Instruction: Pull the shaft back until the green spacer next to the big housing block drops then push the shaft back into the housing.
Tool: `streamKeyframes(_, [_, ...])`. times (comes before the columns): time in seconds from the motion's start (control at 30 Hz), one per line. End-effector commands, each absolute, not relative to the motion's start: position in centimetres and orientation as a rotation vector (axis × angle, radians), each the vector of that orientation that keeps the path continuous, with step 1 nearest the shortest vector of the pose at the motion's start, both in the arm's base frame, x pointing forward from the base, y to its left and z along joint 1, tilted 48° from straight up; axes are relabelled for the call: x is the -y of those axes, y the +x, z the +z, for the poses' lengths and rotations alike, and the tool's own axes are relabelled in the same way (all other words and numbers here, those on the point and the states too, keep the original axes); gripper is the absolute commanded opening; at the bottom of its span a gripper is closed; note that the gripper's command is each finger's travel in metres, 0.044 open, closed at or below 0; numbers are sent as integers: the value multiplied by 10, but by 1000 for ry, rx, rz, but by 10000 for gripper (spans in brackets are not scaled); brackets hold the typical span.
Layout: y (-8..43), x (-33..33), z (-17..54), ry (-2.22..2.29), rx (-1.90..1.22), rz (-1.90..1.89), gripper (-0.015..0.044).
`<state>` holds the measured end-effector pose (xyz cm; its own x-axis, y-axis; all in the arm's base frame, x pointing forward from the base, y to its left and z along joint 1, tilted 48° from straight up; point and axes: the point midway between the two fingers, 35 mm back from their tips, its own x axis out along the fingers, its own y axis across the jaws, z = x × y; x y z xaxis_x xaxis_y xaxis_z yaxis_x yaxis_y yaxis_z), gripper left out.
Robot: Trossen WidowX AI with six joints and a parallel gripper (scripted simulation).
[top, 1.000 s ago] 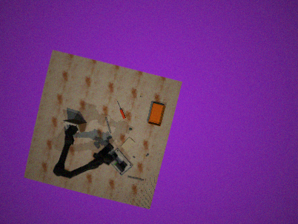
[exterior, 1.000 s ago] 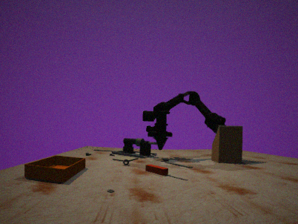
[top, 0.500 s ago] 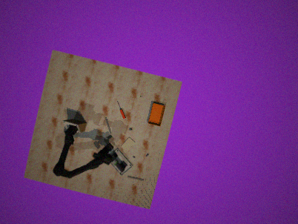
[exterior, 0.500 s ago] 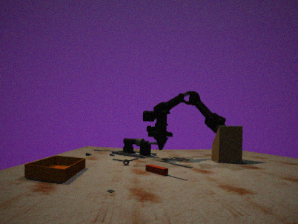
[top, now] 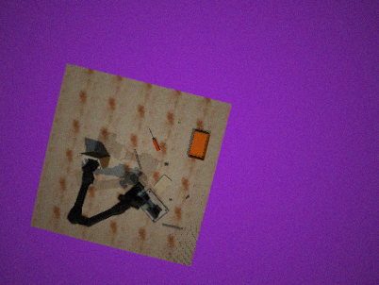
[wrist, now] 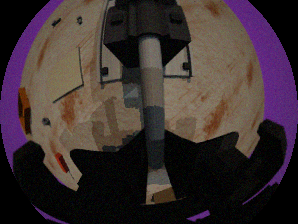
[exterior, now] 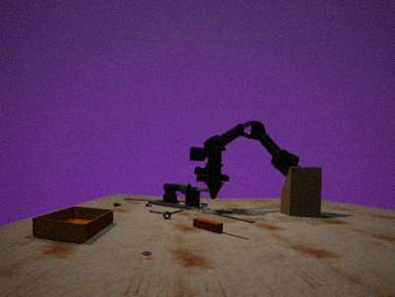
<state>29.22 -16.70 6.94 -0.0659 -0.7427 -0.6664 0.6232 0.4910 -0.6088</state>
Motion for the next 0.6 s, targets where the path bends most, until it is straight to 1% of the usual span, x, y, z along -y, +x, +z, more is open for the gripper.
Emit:
streamKeyframes(0.0, [290, 166, 69, -124, -1192, -1126, 0])
streamKeyframes(0.57, [289, 165, 68, -124, -1193, -1126, 0])
